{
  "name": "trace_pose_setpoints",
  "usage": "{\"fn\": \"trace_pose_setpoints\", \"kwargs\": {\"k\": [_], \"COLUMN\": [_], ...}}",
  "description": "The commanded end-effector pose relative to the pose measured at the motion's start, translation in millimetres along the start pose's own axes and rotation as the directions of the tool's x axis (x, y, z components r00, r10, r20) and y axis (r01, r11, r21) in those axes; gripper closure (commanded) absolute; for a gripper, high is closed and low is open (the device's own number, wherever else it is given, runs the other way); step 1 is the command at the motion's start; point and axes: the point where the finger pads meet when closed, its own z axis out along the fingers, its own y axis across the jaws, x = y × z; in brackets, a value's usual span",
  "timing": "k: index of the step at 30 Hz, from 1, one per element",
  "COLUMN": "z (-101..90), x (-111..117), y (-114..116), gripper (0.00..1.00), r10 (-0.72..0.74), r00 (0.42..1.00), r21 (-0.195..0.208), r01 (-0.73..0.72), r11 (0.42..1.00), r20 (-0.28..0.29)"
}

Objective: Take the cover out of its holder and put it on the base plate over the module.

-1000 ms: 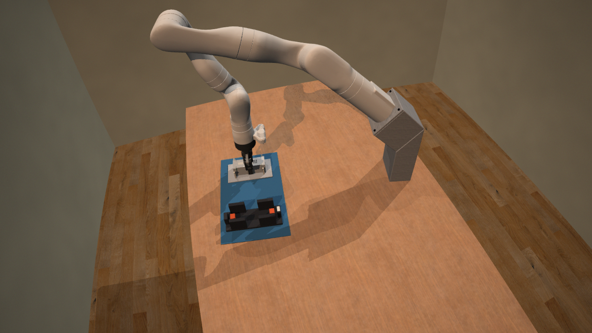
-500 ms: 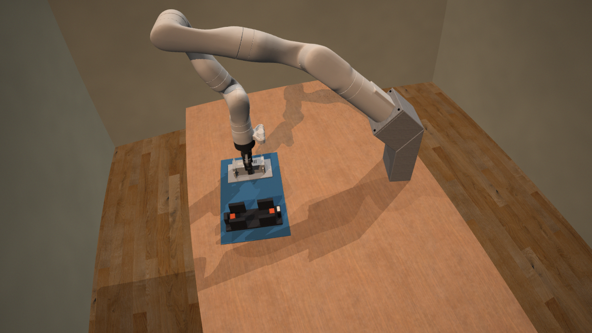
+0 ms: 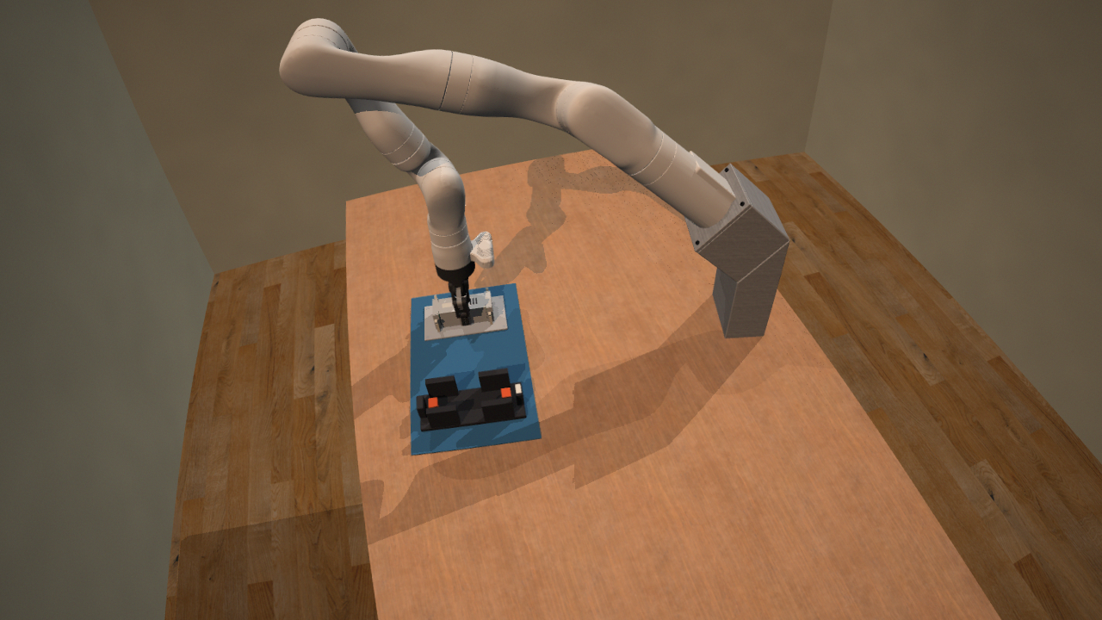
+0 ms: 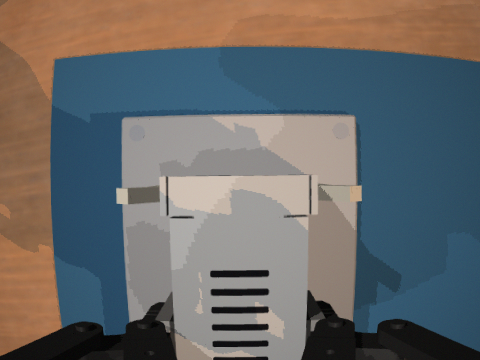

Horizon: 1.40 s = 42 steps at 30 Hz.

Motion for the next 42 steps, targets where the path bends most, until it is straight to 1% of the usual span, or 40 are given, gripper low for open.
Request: {"fn": "trace_pose_setpoints", "kwargs": {"k": [1,5,6,39,42], "z": [0.1,0.1,-0.3,-0.3,-18.3], "x": [0,0,0,0,0], "y": [0,0,0,0,0], "gripper": [1.00,1.00,0.00,0.00,0.00], "r10": [0.000,0.000,0.000,0.000,0.000], "r00": [1.000,1.000,1.000,1.000,1.000], "r21": [0.000,0.000,0.000,0.000,0.000], "r01": [0.000,0.000,0.000,0.000,0.000], "r11": [1.000,1.000,1.000,1.000,1.000], "r20": [0.000,0.000,0.001,0.001,0.001]}}
